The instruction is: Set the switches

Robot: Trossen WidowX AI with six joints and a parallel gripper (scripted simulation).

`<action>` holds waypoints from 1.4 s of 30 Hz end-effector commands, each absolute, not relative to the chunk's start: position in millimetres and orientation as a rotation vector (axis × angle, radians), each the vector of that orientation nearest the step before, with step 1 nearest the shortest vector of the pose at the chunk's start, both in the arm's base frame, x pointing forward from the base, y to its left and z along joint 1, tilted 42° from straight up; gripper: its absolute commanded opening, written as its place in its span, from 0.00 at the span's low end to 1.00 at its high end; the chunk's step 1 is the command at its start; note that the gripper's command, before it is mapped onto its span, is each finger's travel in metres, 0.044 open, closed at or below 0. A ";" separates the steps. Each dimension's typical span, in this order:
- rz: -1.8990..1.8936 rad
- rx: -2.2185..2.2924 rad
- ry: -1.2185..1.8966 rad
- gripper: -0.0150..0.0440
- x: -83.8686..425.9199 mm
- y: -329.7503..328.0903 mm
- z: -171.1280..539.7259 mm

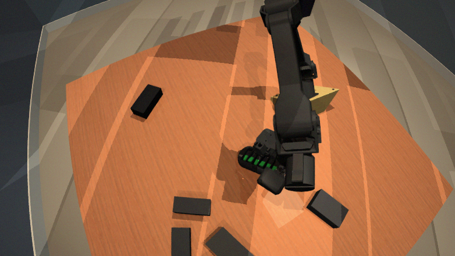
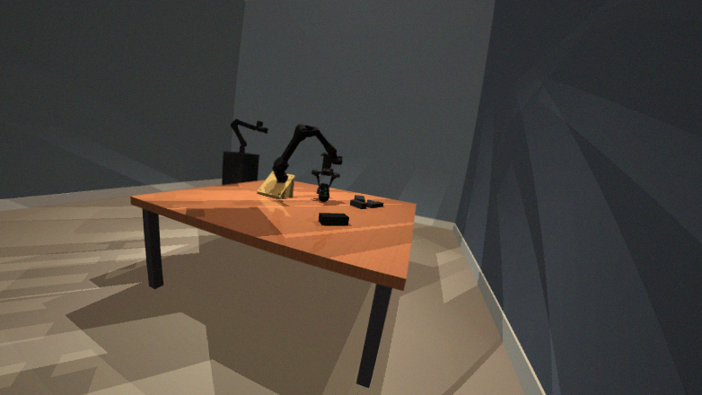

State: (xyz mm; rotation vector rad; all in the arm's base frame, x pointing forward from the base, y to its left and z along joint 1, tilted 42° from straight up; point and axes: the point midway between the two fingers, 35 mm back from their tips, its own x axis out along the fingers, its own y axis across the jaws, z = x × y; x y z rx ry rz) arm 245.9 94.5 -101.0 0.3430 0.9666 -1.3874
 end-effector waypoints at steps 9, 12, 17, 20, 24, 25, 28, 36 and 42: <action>-1.380 0.358 0.985 0.82 249.8 93.6 -90.2; -1.380 0.362 0.990 0.82 250.6 93.1 -88.3; -1.380 0.368 0.996 0.82 252.0 92.2 -85.1; -1.379 0.371 1.000 0.82 252.8 91.2 -83.3; -1.379 0.376 1.006 0.82 253.1 90.1 -83.4; -1.379 0.377 1.006 0.82 253.3 90.1 -82.8; -1.379 0.379 1.008 0.82 254.0 90.4 -80.4; -1.378 0.386 1.016 0.82 255.8 88.1 -77.0; -1.378 0.391 1.022 0.82 257.8 88.2 -71.3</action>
